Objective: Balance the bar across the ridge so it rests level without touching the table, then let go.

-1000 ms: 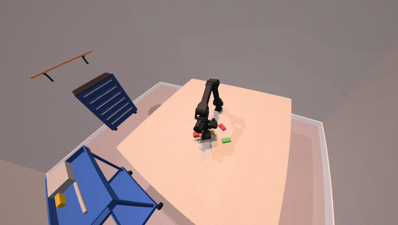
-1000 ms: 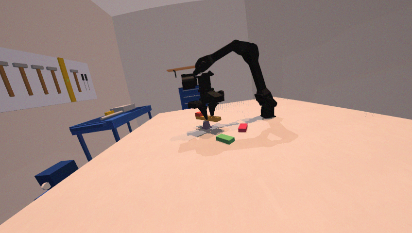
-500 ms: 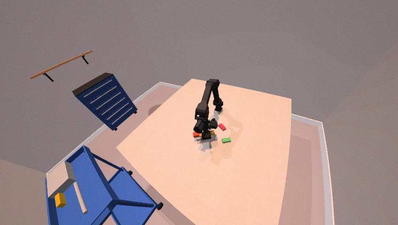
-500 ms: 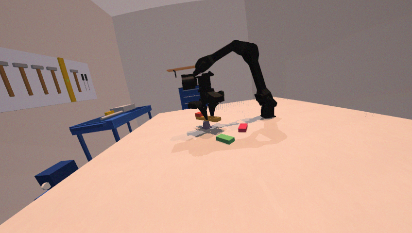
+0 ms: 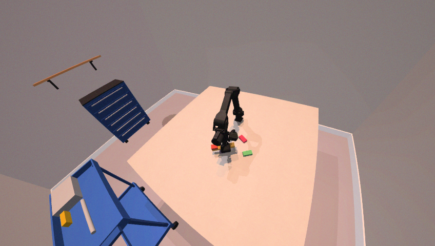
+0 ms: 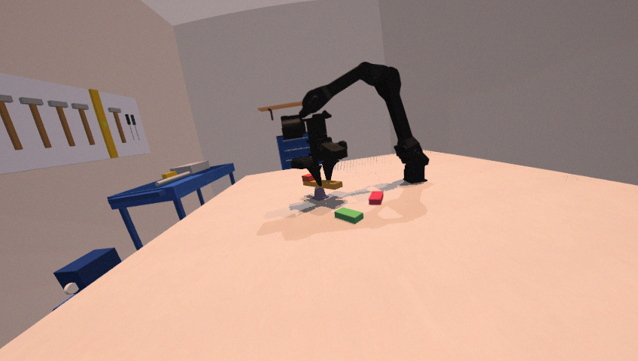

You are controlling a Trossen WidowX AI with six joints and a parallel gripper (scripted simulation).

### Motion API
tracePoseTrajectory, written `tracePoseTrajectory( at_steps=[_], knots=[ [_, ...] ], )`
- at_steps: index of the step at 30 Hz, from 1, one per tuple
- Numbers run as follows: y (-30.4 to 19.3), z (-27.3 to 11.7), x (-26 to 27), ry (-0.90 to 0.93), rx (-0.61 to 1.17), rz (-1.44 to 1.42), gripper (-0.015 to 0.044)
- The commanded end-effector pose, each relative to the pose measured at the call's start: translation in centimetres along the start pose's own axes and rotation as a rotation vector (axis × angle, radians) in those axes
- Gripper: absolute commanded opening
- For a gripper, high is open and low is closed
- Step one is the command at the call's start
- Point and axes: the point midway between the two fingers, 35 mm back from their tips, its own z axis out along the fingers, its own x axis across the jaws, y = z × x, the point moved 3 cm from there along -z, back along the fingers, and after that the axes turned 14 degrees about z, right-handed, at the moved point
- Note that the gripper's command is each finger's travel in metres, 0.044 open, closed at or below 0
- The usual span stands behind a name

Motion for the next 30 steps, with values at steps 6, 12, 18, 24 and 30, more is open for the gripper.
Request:
tracePoseTrajectory(
  at_steps=[6,12,18,24,30],
  knots=[
    [-0.06,0.08,-0.02,-0.001,0.003,0.002,0.0],
    [-0.06,0.14,-0.03,-0.001,0.003,0.002,0.0],
    [-0.06,0.18,-0.03,-0.001,0.003,0.002,0.0],
    [-0.06,0.24,-0.03,-0.001,0.003,0.002,0.0],
    [-0.07,0.28,-0.03,-0.001,0.003,0.002,0.0]
  ],
)
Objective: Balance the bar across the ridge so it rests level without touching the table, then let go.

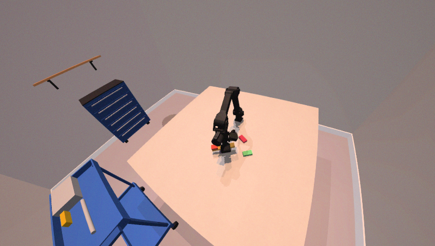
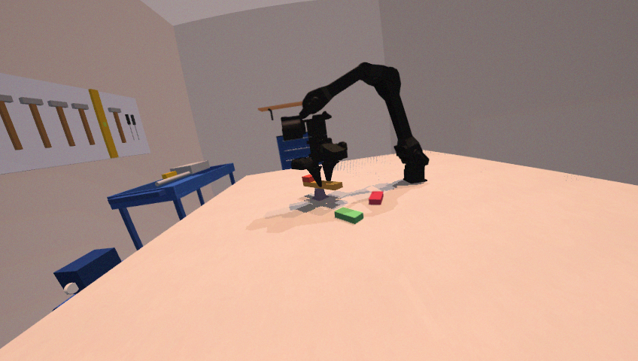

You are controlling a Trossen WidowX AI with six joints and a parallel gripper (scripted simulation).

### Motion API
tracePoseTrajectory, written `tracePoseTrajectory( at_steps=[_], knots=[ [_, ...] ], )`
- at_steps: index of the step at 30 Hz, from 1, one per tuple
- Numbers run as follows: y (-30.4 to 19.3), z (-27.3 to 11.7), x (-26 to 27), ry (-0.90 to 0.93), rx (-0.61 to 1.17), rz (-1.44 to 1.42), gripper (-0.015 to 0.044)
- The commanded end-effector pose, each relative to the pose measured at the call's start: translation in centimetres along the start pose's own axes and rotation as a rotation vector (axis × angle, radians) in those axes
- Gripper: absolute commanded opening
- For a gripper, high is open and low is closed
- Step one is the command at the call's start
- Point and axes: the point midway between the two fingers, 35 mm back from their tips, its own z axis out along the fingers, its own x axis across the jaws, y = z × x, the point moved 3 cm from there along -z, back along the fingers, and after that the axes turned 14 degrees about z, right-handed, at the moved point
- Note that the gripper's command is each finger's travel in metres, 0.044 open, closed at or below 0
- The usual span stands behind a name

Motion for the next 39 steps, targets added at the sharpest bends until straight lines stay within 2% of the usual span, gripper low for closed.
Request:
tracePoseTrajectory(
  at_steps=[1,39],
  knots=[
    [-0.05,0.04,-0.03,-0.001,0.003,0.002,0.0],
    [-0.02,0.36,0.04,-0.001,0.003,0.002,0.0]
  ],
)
